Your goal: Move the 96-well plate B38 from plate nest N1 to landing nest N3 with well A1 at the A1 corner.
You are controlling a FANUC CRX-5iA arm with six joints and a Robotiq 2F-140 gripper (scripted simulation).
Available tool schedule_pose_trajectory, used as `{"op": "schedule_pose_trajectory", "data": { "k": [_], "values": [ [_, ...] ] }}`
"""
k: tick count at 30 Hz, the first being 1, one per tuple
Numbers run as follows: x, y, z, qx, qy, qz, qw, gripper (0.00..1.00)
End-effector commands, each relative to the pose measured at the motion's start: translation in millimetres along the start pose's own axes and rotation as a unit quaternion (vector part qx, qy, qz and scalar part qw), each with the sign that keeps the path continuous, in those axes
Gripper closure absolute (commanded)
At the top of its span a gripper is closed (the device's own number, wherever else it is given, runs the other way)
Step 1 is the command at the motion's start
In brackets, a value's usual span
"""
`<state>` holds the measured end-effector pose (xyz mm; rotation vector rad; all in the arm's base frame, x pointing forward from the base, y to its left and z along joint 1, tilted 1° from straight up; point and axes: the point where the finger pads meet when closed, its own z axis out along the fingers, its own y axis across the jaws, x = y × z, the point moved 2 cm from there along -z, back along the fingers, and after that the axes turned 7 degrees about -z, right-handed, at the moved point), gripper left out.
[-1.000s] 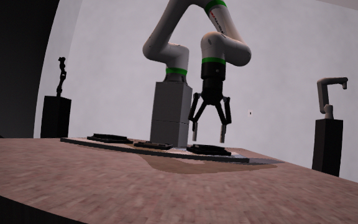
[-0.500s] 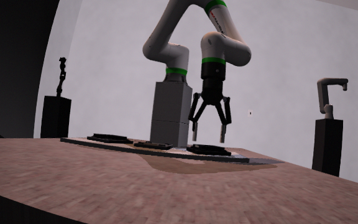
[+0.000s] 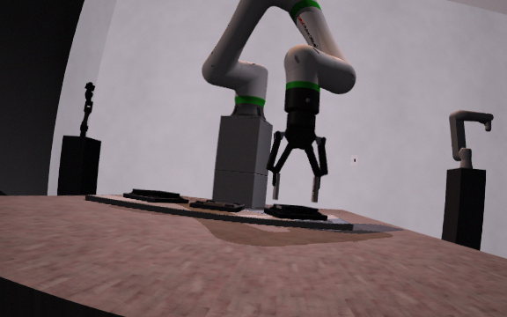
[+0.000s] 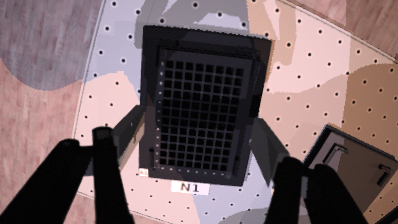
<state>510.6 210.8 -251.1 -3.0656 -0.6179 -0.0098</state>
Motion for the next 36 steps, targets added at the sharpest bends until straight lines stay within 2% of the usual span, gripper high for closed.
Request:
{"op": "schedule_pose_trajectory", "data": {
  "k": [1, 36],
  "values": [
    [0.2, 0.1, 0.0, 0.0, 0.0, 0.0, 1.0, 0.34],
    [0.2, 0.1, 9.1, 0.0, 0.0, 0.0, 1.0, 0.34]
  ]
}}
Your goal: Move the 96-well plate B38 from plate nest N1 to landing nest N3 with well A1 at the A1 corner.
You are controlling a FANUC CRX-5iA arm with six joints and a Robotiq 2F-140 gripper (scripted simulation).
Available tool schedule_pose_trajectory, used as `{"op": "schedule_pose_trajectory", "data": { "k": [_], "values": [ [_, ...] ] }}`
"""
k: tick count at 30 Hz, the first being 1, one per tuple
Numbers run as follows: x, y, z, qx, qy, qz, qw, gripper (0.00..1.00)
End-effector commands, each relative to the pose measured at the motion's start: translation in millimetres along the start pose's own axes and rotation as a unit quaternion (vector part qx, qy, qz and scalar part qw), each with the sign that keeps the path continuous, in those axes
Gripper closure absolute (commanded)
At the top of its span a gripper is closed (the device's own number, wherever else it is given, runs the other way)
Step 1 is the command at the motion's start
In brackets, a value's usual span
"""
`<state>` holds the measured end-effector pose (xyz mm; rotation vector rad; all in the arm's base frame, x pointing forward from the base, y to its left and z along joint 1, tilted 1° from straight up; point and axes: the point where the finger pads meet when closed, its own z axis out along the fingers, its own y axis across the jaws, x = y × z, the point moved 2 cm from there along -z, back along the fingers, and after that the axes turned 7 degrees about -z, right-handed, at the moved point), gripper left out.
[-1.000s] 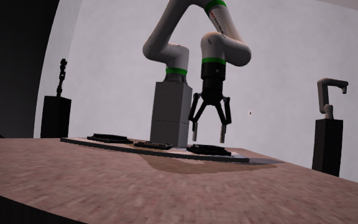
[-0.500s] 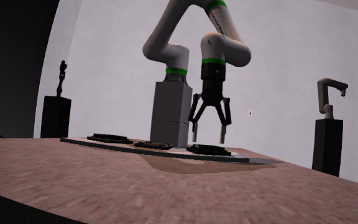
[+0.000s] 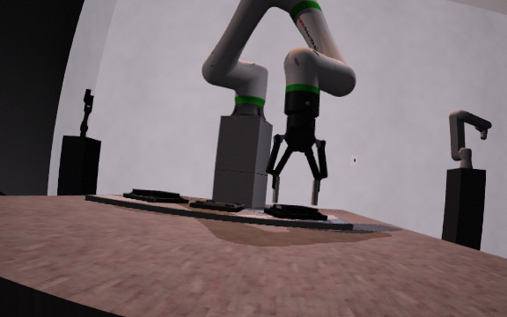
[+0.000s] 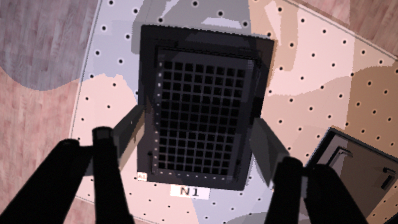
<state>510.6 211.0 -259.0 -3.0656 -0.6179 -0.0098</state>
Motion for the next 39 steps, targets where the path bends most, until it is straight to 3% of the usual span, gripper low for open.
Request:
{"op": "schedule_pose_trajectory", "data": {
  "k": [1, 39],
  "values": [
    [0, 0, 1.7, 0.0, 0.0, 0.0, 1.0, 0.34],
    [0, 0, 13.2, 0.0, 0.0, 0.0, 1.0, 0.34]
  ]
}}
